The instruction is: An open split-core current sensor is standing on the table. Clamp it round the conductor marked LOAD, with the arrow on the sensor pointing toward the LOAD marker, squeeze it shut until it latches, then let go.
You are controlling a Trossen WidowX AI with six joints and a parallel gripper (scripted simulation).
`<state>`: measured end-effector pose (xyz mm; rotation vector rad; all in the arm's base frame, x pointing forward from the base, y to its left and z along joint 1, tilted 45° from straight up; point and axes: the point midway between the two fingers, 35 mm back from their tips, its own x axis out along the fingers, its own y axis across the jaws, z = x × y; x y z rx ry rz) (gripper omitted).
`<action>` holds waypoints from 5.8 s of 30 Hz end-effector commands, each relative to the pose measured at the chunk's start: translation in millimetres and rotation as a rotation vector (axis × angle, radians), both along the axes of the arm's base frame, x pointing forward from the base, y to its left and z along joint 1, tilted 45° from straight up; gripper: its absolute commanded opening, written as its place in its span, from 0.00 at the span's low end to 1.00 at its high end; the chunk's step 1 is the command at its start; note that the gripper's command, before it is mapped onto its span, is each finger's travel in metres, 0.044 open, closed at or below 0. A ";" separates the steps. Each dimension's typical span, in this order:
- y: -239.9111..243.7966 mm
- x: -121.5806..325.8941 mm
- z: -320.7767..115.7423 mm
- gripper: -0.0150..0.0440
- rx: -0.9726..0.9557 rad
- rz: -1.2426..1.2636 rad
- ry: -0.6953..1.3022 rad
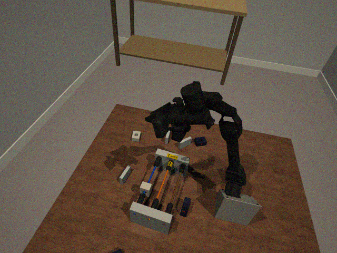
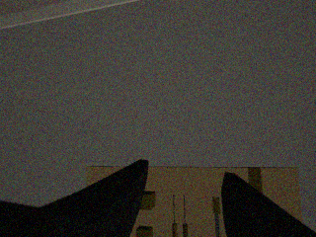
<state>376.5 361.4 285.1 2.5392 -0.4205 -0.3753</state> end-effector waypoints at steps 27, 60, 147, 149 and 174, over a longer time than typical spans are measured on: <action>-270.0 33.5 47.4 1.00 2.355 -0.455 -0.580; -363.1 -56.1 27.7 1.00 3.609 -0.535 -0.642; -327.7 -167.8 -340.4 1.00 1.660 -1.711 -1.749; -330.1 -167.8 -342.7 1.00 1.660 -1.711 -1.749; -344.7 -168.5 -356.7 0.77 1.662 -1.712 -1.756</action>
